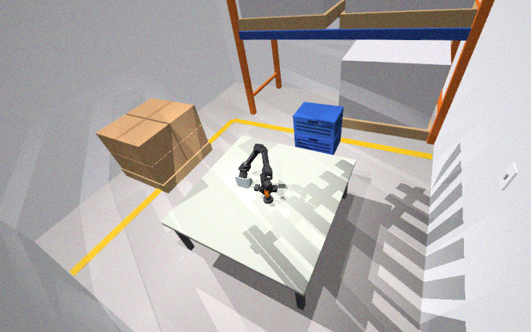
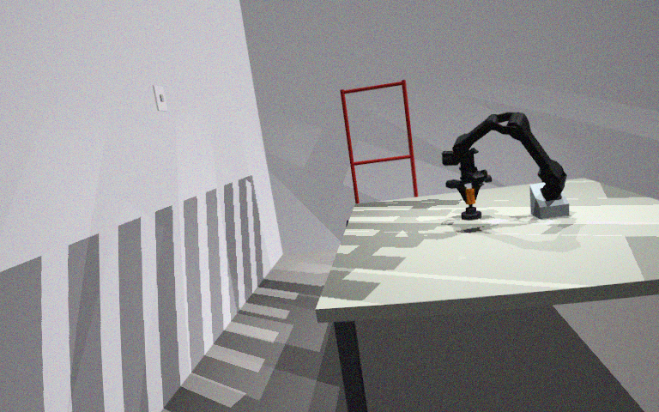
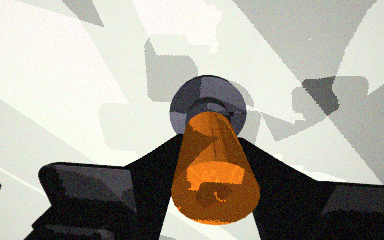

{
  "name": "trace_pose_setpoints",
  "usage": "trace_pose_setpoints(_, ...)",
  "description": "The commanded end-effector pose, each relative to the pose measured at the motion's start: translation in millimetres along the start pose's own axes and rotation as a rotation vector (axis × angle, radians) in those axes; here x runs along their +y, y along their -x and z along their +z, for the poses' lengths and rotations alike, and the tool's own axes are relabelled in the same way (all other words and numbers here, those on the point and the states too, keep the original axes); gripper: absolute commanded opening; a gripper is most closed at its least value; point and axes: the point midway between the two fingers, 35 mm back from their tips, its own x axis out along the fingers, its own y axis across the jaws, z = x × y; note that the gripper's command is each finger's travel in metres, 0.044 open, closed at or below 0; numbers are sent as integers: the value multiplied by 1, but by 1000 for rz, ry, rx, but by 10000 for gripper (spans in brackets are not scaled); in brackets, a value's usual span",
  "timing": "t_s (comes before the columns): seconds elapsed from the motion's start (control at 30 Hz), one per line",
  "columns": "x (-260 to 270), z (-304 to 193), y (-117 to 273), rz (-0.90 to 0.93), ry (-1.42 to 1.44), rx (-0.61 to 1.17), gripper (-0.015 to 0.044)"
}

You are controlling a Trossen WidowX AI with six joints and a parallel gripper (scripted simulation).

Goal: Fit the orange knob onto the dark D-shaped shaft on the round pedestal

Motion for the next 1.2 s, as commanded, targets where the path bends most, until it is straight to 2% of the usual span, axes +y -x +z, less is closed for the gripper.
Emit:
trace_pose_setpoints(0.0,1,1,0,-3,1,2,0)
trace_pose_setpoints(0.6,-1,-1,2,-3,1,2,0)
trace_pose_setpoints(0.83,-2,-2,3,-3,200,3,0)
trace_pose_setpoints(1.17,0,0,0,-3,211,3,0)
